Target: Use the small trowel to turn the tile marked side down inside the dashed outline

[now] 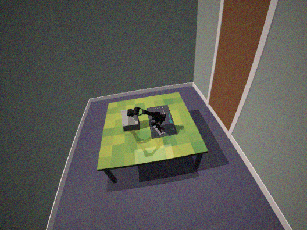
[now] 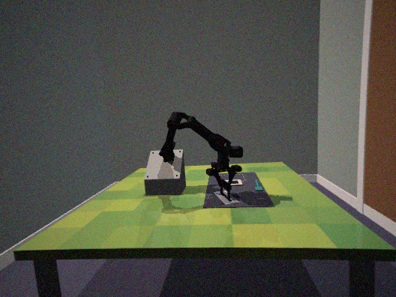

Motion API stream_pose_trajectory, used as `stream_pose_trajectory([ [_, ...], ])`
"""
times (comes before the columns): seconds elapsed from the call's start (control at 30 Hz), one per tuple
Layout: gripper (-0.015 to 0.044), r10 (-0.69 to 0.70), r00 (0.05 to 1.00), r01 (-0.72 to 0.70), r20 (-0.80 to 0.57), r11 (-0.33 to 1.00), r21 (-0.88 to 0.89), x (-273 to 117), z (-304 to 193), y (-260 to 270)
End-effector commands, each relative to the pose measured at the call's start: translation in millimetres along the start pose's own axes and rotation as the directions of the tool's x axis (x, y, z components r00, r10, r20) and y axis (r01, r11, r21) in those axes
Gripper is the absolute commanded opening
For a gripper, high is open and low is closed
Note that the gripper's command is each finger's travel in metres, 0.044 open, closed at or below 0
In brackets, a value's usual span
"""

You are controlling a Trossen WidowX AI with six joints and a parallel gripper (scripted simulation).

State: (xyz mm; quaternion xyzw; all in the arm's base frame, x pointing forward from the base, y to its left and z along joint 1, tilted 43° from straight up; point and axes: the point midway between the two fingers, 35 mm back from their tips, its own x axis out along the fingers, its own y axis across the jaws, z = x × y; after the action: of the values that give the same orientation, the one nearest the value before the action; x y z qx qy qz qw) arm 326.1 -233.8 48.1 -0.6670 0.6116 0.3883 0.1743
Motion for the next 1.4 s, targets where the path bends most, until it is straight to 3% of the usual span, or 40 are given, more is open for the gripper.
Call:
stream_pose_trajectory([
  [0.0, 0.0270, 0.006, 1.000, -0.006, 0.002, 1.000, -0.008, 1.3, 1.2, 0.5],
  [0.27, 0.0270, 0.006, 1.000, -0.006, 0.002, 1.000, -0.008, 1.3, 1.2, 0.5],
  [0.43, 0.0270, 0.006, 1.000, -0.006, 0.001, 1.000, -0.008, -41.2, 1.8, 2.7],
  [0.87, 0.0300, -0.006, 1.000, 0.006, 0.004, 1.000, -0.003, -54.7, 3.7, -0.3],
  [1.37, 0.0300, -0.110, 0.992, 0.079, 0.058, 0.917, 0.391, -46.1, 9.6, -1.6],
])
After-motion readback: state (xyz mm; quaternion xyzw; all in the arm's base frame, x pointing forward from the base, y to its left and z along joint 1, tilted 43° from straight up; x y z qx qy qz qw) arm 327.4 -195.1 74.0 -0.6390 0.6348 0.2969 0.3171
